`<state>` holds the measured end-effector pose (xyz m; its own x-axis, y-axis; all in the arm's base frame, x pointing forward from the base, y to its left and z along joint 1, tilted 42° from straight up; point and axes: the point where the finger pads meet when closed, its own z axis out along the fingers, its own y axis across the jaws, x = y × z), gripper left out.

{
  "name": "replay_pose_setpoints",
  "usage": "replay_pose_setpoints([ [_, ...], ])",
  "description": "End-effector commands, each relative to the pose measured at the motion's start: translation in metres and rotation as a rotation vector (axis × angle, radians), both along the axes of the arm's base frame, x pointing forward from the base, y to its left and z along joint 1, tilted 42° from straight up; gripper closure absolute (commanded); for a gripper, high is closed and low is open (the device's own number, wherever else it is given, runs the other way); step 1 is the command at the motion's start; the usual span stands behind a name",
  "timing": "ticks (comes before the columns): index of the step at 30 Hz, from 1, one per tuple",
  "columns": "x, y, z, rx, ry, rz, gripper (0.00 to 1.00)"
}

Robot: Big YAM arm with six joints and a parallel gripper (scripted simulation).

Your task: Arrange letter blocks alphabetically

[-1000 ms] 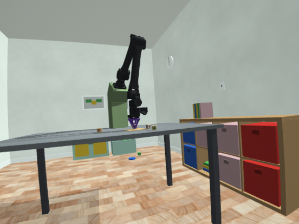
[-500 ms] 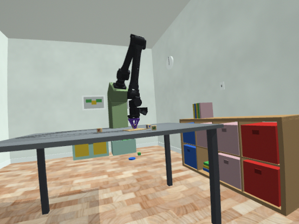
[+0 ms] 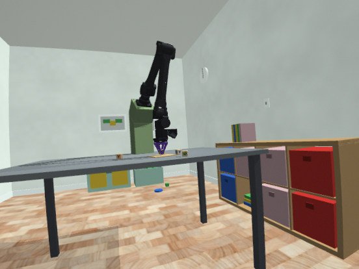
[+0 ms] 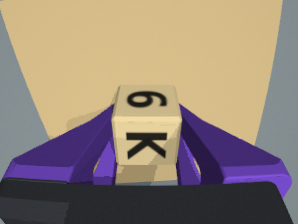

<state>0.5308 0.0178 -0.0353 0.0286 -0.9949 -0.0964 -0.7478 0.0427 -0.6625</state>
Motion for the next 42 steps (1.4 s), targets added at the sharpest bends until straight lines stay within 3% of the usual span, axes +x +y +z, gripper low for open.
replay_pose_setpoints([
  [1,0.0018,-0.0056,-0.0015,0.005,0.001,-0.011,0.74],
  [42,0.0060,-0.0048,-0.0034,0.004,-0.007,-0.008,0.74],
])
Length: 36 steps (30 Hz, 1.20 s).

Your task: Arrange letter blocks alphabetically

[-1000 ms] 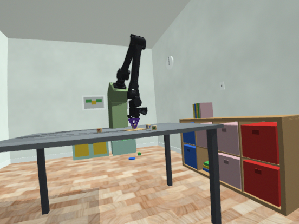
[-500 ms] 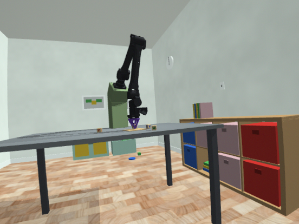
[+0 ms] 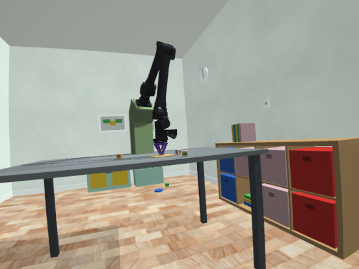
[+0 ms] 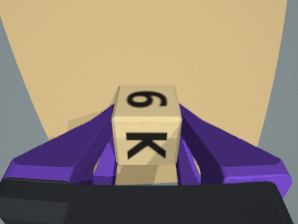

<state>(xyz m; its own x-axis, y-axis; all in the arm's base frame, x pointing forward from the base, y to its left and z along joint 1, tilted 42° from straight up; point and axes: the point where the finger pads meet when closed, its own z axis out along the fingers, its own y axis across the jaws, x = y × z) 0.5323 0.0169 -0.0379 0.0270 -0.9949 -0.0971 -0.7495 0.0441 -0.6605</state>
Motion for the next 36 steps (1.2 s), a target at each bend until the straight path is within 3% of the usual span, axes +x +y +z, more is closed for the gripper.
replay_pose_setpoints([
  [1,0.0046,-0.0037,-0.0016,0.003,-0.009,-0.006,0.74],
  [23,0.0056,-0.0031,0.0001,0.004,-0.012,-0.006,0.74],
  [30,0.0056,-0.0031,0.0001,0.004,-0.012,-0.006,0.63],
  [36,0.0056,-0.0031,0.0001,0.004,-0.012,-0.006,0.59],
])
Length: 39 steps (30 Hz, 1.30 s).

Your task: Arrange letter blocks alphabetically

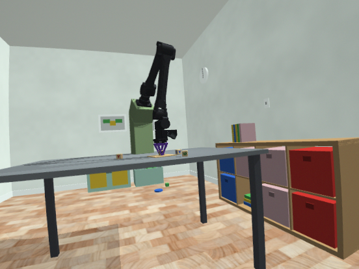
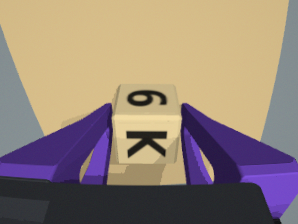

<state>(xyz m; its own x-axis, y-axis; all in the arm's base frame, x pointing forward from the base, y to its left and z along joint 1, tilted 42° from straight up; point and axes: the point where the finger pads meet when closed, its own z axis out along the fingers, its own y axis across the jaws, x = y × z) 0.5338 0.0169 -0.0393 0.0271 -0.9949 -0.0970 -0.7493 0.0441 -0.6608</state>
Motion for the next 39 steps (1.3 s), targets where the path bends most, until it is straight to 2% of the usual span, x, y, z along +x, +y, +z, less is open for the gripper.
replay_pose_setpoints([
  [1,0.004,-0.003,0.001,0.004,-0.011,-0.006,0.59],
  [2,0.004,-0.003,0.001,0.004,-0.011,-0.006,0.55],
  [10,0.004,-0.003,0.001,0.004,-0.011,-0.006,0.55],
  [11,0.004,-0.003,0.001,0.004,-0.011,-0.006,0.04],
  [32,0.003,-0.003,0.006,0.003,-0.015,-0.006,0.04],
  [35,0.001,-0.004,0.013,0.003,-0.023,-0.006,0.04],
  [39,-0.008,-0.005,0.010,0.002,-0.002,-0.007,0.04],
])
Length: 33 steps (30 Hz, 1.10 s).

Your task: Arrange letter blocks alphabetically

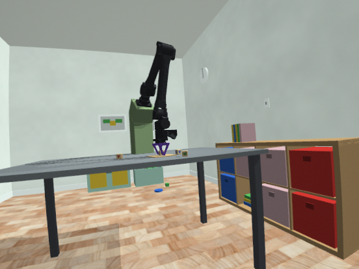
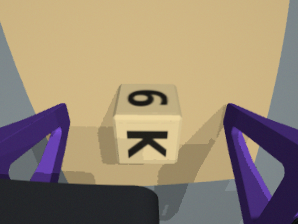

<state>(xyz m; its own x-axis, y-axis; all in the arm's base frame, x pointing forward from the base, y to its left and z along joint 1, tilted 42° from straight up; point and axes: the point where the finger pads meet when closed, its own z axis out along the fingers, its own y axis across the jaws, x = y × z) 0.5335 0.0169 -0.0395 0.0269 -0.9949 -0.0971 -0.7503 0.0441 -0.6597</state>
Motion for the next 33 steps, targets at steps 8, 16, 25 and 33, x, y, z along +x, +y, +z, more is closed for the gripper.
replay_pose_setpoints([
  [8,-0.012,-0.007,0.015,0.000,-0.005,-0.006,0.04],
  [16,-0.019,-0.008,0.024,-0.003,-0.006,-0.002,0.04],
  [25,-0.026,-0.009,0.032,-0.003,-0.007,-0.003,0.04],
  [33,-0.031,-0.009,0.038,-0.003,-0.008,-0.003,0.04],
])
